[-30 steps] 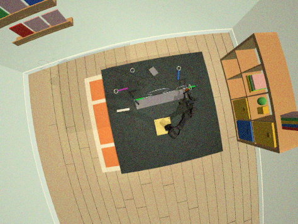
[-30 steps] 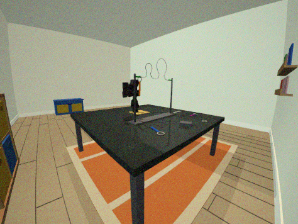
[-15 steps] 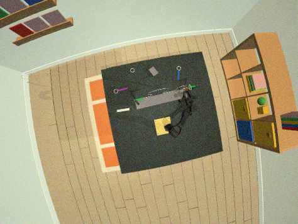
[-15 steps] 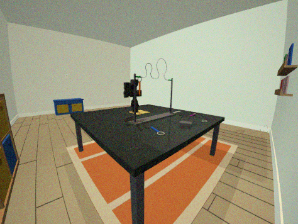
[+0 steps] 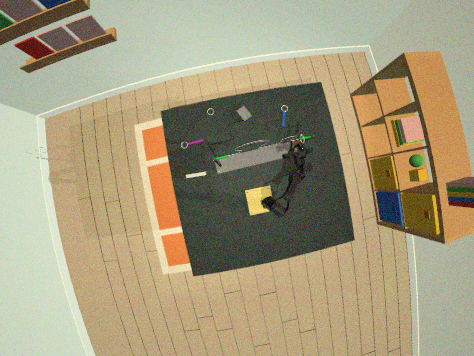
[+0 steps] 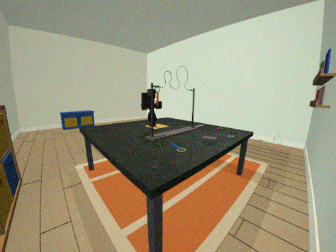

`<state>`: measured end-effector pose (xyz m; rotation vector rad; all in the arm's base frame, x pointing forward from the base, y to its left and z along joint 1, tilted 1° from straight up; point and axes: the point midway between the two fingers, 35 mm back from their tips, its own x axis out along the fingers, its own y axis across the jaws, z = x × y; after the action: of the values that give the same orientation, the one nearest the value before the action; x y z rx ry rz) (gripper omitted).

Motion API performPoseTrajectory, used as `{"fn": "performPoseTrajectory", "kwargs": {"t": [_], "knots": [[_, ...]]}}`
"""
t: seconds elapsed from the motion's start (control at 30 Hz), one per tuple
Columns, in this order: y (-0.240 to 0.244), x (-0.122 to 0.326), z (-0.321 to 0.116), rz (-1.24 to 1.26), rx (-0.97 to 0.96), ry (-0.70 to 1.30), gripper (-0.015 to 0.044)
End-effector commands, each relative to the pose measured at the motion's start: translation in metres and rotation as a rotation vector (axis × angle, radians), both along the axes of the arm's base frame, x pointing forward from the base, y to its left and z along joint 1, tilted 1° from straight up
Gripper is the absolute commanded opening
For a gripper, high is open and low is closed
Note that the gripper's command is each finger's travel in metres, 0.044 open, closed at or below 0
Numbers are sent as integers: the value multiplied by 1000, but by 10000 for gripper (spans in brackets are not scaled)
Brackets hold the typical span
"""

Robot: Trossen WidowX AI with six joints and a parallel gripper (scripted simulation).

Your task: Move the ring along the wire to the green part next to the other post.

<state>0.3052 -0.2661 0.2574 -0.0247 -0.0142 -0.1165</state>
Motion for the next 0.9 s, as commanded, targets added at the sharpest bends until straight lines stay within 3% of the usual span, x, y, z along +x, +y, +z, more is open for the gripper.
{"fn": "performPoseTrajectory", "kwargs": {"t": [0.0,0.67,0.87], "knots": [[-1,6,2,-3,-12,-3,160],[-1,7,2,-3,-12,-3,160],[0,7,1,1,-3,-2,22]]}}
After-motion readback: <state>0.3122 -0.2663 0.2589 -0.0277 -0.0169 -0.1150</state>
